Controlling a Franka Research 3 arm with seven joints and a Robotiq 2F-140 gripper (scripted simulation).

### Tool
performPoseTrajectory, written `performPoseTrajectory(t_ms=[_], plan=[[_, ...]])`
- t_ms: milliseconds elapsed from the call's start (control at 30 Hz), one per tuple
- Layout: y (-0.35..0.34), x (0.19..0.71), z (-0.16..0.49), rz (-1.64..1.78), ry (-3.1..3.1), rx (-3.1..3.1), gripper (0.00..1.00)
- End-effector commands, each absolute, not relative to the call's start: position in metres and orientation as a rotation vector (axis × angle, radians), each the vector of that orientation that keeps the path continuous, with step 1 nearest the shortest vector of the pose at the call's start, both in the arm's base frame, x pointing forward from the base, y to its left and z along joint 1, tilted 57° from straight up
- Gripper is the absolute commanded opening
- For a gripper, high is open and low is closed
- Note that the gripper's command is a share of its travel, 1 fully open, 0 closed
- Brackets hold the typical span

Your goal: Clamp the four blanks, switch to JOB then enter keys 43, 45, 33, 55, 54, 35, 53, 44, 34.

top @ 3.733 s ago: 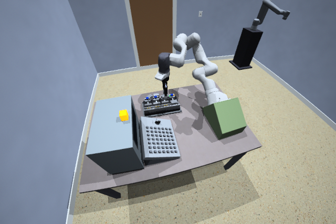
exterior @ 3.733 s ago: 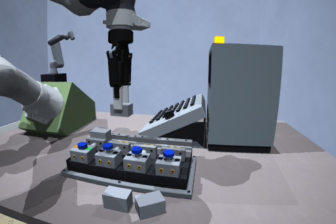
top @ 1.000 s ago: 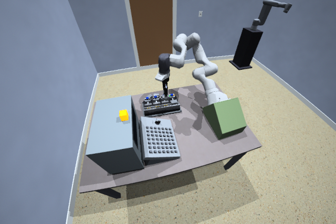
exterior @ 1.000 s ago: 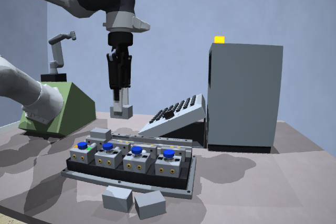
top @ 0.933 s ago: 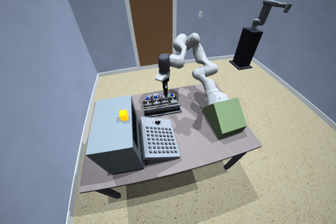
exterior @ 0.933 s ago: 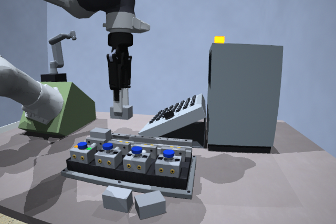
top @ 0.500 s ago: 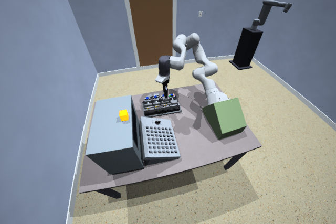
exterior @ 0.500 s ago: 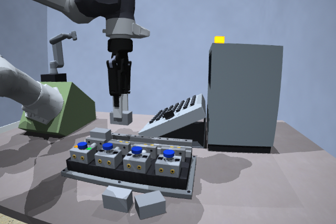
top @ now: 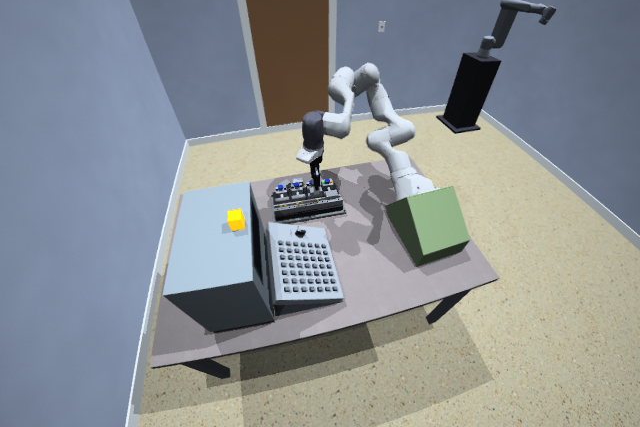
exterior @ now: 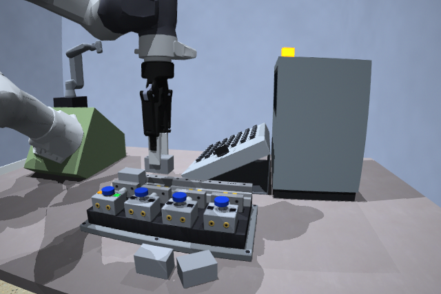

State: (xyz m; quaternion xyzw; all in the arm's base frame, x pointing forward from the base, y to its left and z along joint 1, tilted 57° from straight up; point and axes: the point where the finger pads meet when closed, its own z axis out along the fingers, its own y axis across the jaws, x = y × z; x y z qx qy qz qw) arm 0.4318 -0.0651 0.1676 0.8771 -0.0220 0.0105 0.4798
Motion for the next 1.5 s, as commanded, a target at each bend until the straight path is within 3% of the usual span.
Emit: performPoseTrajectory(t_ms=[0, 1467], plan=[[-0.067, 0.435, 0.164, 0.041, -0.054, 2.145, 0.00], [-0.088, 0.435, 0.150, 0.041, -0.054, 2.145, 0.00]])
